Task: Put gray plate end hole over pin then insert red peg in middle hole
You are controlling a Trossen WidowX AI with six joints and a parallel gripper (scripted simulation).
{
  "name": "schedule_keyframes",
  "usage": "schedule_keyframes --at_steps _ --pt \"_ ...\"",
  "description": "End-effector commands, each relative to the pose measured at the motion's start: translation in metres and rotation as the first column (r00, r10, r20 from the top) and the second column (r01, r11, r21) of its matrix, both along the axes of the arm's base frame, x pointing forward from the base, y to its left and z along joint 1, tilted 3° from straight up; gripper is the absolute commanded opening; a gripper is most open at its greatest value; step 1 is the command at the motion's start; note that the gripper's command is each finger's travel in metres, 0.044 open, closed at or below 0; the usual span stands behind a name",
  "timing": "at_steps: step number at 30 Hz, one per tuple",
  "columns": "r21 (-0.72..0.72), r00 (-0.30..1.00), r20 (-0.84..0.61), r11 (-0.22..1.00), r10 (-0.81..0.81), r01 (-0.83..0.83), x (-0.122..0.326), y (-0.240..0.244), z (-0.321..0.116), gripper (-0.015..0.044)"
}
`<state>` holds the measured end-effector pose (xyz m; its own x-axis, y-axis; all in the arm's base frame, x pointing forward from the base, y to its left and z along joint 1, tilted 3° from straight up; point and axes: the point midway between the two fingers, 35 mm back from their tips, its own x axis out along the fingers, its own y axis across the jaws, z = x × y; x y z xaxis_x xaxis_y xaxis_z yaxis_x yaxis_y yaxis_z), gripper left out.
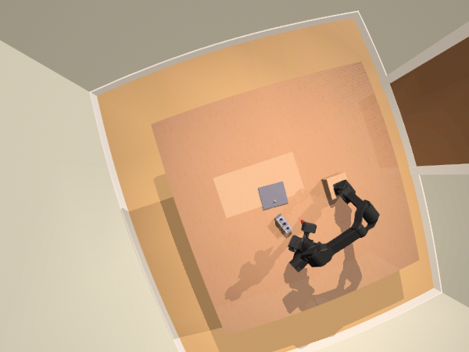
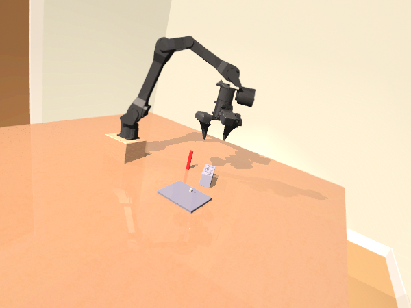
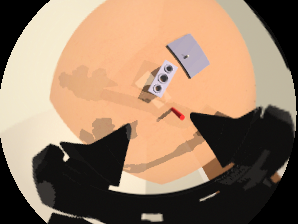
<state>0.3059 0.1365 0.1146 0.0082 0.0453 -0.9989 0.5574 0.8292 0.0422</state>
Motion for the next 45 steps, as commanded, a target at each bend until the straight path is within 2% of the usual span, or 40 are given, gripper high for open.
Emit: schedule_keyframes --at_steps 1,2,4,9,14,45 --pt "0.009 0.882 -0.023 0.882 -0.472 0.472 0.025 -0.049 -0.003 0.044" --pt "0.009 0.829 -0.028 0.829 -0.559 0.56 0.029 -0.06 -0.004 0.044" --pt "0.008 0.78 -0.032 0.78 -0.625 0.625 0.032 -0.069 -0.004 0.044" --pt "0.008 0.78 -0.032 0.78 -0.625 0.625 0.033 -0.068 -0.007 0.044" --pt "0.008 0.78 -0.032 0.78 -0.625 0.625 0.034 -0.065 -0.067 0.044" --pt "0.009 0.78 -0.032 0.78 -0.625 0.625 0.038 -0.06 -0.121 0.044"
